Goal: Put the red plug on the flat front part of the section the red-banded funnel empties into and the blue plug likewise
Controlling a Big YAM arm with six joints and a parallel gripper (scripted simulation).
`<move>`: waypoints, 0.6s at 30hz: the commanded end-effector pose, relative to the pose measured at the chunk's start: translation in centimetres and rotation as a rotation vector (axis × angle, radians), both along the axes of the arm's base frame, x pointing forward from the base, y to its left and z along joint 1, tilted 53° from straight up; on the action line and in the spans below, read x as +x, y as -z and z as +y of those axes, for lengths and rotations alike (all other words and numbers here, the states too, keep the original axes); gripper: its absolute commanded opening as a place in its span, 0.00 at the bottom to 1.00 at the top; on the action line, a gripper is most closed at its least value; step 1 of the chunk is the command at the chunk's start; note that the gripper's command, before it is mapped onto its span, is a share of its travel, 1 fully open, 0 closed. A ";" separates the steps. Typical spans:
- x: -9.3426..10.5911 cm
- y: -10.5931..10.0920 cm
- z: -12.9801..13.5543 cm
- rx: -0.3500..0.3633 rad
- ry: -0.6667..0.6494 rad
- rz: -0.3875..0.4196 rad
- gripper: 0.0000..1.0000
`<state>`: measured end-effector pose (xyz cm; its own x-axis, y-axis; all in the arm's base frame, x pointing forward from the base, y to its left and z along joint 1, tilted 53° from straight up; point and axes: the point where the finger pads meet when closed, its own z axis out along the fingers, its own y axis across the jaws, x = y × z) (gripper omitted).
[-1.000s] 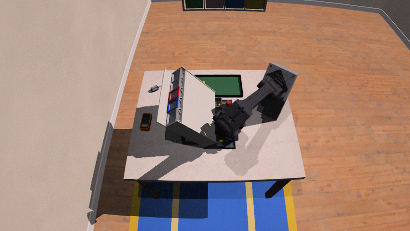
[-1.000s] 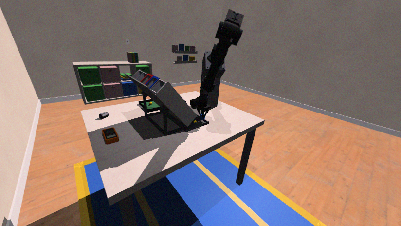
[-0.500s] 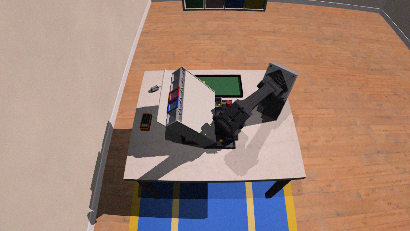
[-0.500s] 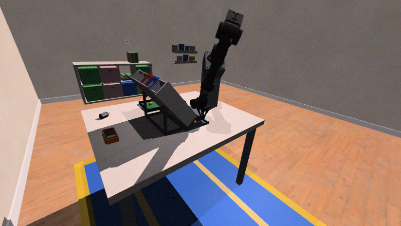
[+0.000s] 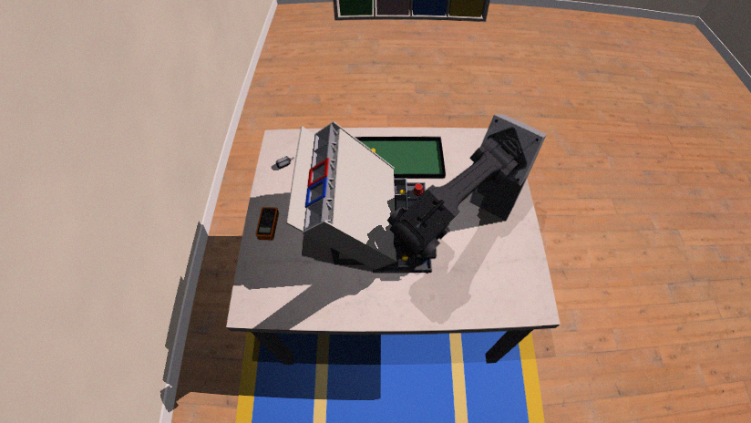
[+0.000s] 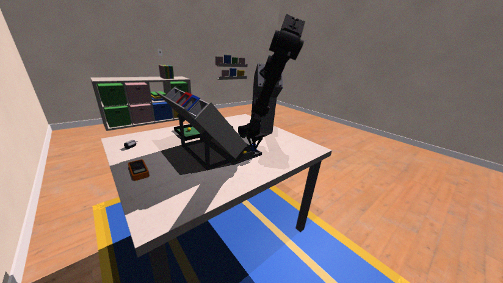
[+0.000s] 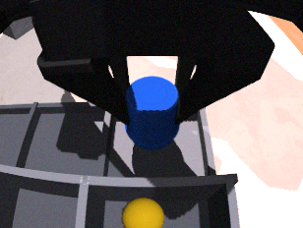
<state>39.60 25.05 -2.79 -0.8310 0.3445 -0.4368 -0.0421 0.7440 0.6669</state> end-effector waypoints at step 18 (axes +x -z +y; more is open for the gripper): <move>0.5 0.0 1.4 0.013 -0.009 -0.017 0.00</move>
<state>40.13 25.74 -3.12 -0.8301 0.3438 -0.4391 -0.0457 0.7427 0.6681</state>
